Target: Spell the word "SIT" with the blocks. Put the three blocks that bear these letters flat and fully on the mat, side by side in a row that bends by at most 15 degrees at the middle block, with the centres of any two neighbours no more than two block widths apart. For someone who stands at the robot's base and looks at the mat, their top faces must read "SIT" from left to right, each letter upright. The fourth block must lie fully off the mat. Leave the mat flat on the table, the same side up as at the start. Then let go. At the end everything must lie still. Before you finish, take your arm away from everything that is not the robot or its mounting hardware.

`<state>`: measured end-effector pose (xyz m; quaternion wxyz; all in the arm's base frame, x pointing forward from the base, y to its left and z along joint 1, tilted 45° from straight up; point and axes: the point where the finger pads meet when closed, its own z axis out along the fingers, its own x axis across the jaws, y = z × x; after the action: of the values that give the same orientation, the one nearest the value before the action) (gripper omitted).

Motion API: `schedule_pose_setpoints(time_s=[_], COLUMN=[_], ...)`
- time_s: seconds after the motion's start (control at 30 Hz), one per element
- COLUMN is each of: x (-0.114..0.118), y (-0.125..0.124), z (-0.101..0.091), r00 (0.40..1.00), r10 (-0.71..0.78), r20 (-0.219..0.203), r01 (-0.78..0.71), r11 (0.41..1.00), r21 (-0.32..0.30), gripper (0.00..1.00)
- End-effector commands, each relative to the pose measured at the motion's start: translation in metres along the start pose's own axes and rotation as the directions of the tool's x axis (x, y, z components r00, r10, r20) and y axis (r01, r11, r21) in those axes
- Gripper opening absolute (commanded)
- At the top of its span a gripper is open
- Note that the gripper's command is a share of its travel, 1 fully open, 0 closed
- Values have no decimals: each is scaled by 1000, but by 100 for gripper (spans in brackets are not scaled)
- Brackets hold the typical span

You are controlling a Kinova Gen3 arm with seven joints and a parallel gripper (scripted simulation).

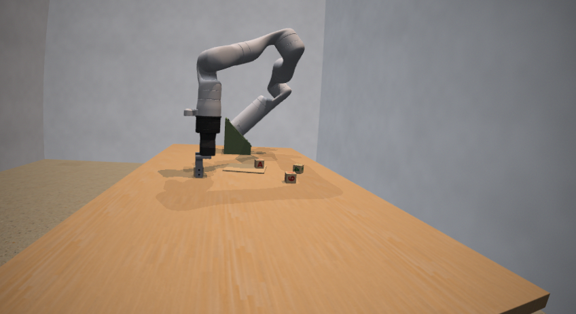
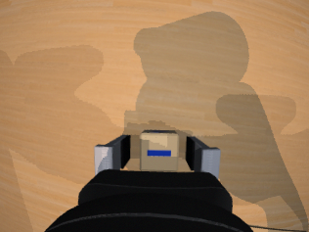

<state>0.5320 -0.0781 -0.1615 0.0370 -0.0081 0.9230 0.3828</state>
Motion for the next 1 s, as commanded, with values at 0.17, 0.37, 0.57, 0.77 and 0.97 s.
schedule_pose_setpoints(time_s=[0.17,0.37,0.57,0.77,0.97], x=[-2,-2,-2,-2,-2], y=[1,1,1,1,1], z=[2,2,2,2,2], r00=[1000,1000,1000,1000,1000], r10=[-7,-7,-7,-7,-7], r20=[5,5,5,5,5], r01=[7,7,7,7,7], r11=[1000,1000,1000,1000,1000], r21=[-2,-2,-2,-2,-2], gripper=[100,100,100,100,87])
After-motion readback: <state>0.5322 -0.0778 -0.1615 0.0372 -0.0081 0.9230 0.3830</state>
